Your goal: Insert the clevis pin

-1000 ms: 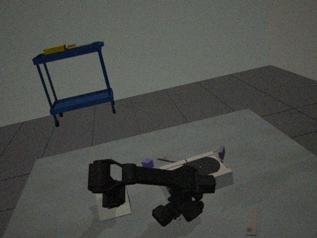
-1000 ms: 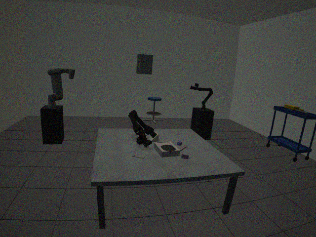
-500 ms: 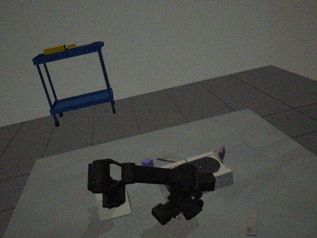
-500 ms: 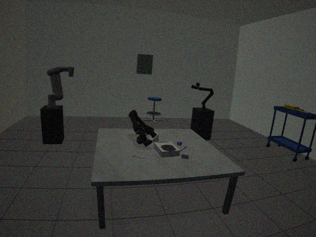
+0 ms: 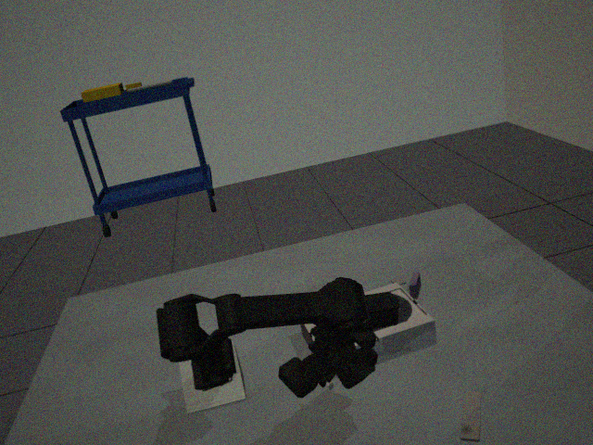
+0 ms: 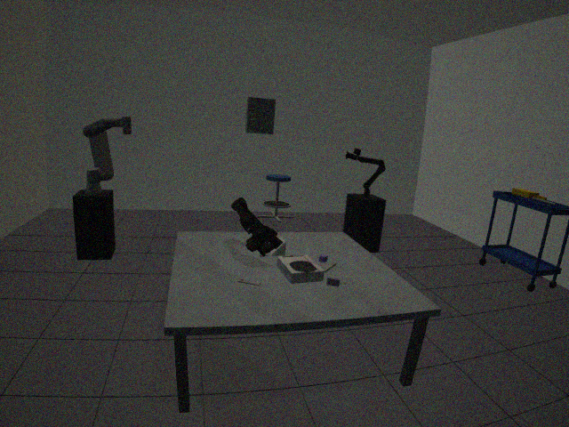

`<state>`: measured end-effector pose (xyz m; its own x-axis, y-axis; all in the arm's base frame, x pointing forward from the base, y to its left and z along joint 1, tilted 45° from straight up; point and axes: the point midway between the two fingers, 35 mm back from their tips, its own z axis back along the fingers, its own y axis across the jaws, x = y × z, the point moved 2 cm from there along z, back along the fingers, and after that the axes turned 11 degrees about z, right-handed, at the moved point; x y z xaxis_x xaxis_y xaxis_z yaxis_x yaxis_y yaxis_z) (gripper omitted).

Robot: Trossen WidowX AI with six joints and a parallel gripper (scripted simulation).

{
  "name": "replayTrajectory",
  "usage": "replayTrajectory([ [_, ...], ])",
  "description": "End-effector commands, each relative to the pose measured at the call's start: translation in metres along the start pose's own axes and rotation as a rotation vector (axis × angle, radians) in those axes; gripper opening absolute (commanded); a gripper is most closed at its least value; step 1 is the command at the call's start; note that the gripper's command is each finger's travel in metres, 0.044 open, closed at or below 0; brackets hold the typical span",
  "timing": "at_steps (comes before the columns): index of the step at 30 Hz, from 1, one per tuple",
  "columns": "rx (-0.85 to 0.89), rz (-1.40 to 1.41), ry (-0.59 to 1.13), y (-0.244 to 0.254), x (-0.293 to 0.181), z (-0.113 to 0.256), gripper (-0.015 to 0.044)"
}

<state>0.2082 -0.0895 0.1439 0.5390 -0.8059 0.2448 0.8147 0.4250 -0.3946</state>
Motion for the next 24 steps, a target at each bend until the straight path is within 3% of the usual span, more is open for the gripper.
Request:
replayTrajectory([
  [1, 0.002, -0.004, 0.003, 0.001, -0.005, 0.011, 0.0],
  [6, 0.001, 0.024, -0.003, 0.003, -0.003, 0.009, 0.0],
  [24, -0.053, 0.627, -0.055, 0.053, 0.004, 0.017, 0.0],
])
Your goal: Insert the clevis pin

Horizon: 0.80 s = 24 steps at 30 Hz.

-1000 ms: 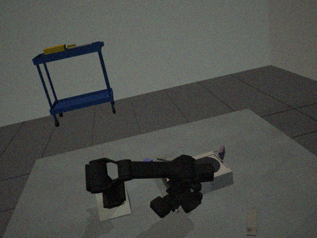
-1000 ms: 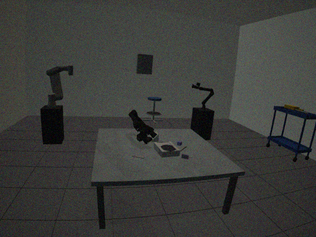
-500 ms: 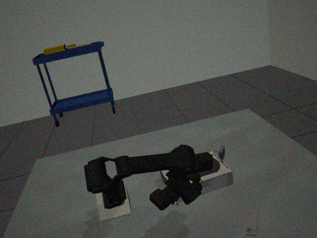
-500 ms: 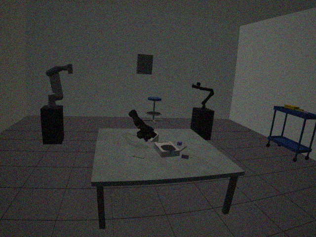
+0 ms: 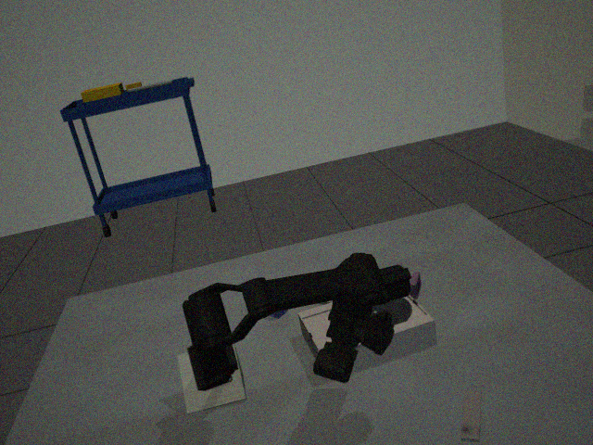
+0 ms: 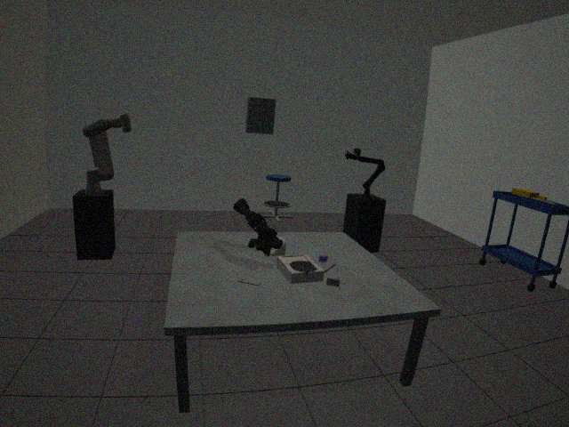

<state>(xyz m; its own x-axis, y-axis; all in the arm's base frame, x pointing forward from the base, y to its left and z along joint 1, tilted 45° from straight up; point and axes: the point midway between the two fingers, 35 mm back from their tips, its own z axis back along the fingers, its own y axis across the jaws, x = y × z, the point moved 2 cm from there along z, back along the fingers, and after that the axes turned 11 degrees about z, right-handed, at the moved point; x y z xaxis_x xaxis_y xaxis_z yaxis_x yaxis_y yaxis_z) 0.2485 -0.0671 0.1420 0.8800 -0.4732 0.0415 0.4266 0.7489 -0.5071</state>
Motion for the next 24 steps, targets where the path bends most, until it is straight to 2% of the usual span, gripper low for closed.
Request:
replayTrajectory([
  [1, -0.018, 0.138, -0.014, 0.01, 0.008, 0.002, 0.0],
  [24, -0.129, 0.903, -0.045, 0.077, 0.036, 0.008, 0.0],
])
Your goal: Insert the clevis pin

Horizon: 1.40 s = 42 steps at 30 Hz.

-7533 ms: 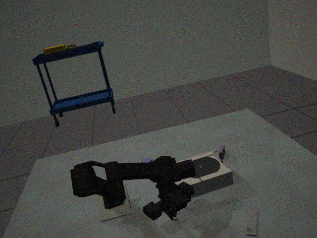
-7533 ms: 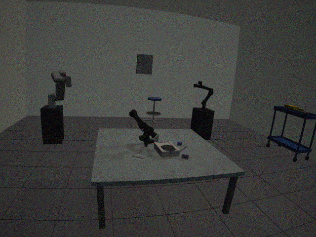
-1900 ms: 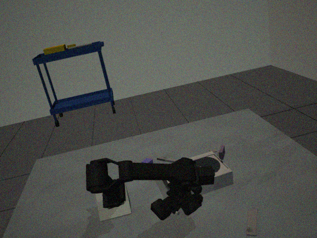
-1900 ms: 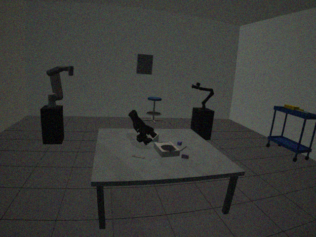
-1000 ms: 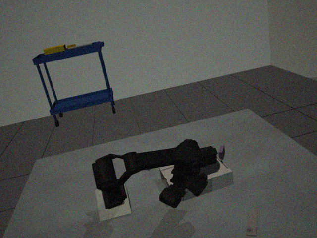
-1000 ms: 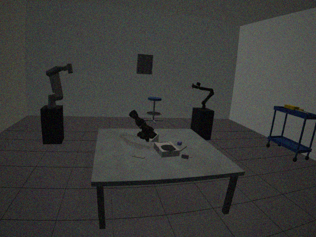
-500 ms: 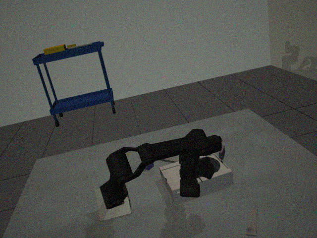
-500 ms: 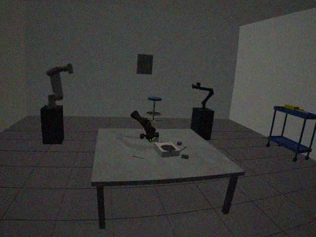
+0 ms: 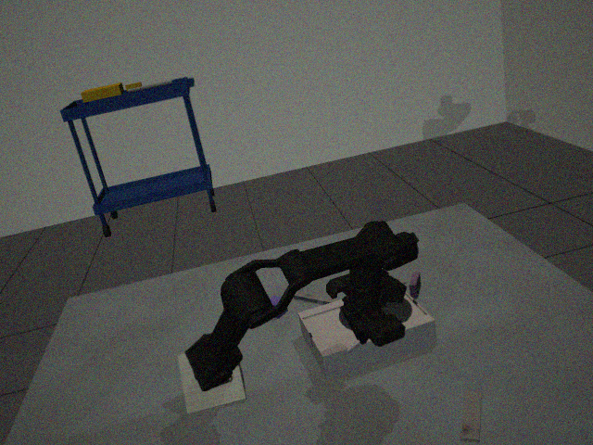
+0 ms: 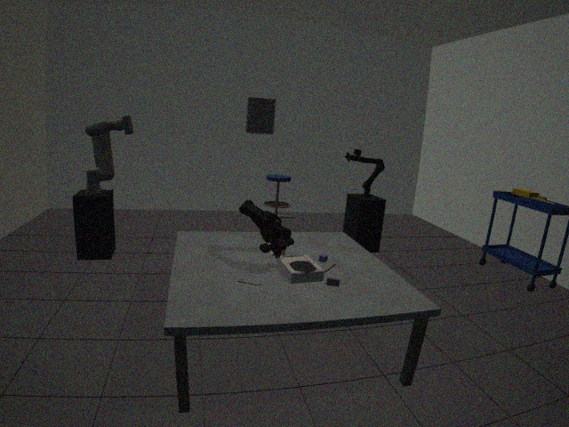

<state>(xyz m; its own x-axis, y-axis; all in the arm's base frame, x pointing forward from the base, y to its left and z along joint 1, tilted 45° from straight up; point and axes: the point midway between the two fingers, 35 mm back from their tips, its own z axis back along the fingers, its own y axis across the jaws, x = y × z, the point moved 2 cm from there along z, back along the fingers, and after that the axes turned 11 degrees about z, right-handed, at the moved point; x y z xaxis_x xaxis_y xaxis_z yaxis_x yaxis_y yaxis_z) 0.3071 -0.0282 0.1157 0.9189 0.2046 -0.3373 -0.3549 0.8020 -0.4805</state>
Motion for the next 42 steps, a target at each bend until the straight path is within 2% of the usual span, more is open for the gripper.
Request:
replayTrajectory([
  [1, -0.02, 0.14, -0.001, 0.005, 0.012, 0.002, 0.0],
  [42, -0.177, 1.524, 0.103, 0.089, 0.11, 0.006, 0.0],
])
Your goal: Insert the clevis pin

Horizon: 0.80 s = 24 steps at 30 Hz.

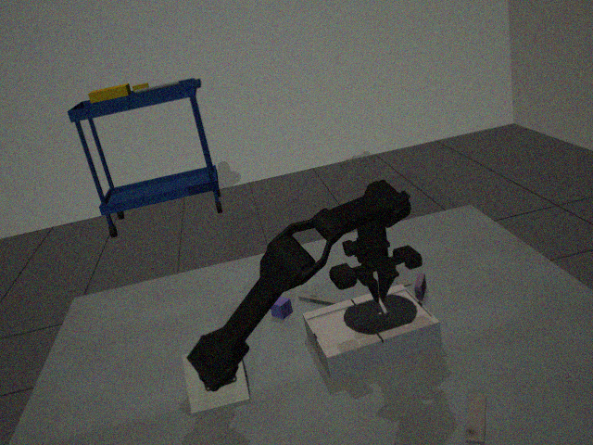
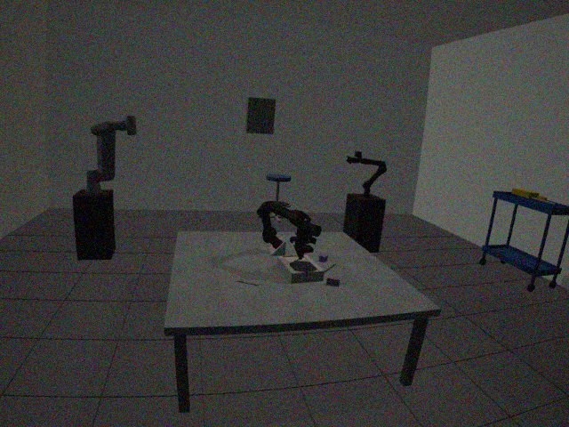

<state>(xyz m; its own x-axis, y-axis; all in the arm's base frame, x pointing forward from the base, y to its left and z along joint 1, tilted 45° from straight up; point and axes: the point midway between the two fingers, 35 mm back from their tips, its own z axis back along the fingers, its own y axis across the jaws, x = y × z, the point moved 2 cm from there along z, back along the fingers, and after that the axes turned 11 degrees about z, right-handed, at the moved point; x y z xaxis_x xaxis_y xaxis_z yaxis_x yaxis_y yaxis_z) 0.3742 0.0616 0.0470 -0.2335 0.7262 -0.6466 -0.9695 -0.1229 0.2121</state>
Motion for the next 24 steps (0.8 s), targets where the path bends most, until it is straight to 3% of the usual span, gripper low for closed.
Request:
replayTrajectory([
  [1, -0.007, 0.142, 0.019, -0.007, 0.011, 0.0, 0.0],
  [13, -0.013, 0.253, 0.008, -0.012, 0.022, 0.002, 0.0],
  [24, -0.029, 0.244, -0.273, -0.011, 0.01, 0.002, 0.0],
])
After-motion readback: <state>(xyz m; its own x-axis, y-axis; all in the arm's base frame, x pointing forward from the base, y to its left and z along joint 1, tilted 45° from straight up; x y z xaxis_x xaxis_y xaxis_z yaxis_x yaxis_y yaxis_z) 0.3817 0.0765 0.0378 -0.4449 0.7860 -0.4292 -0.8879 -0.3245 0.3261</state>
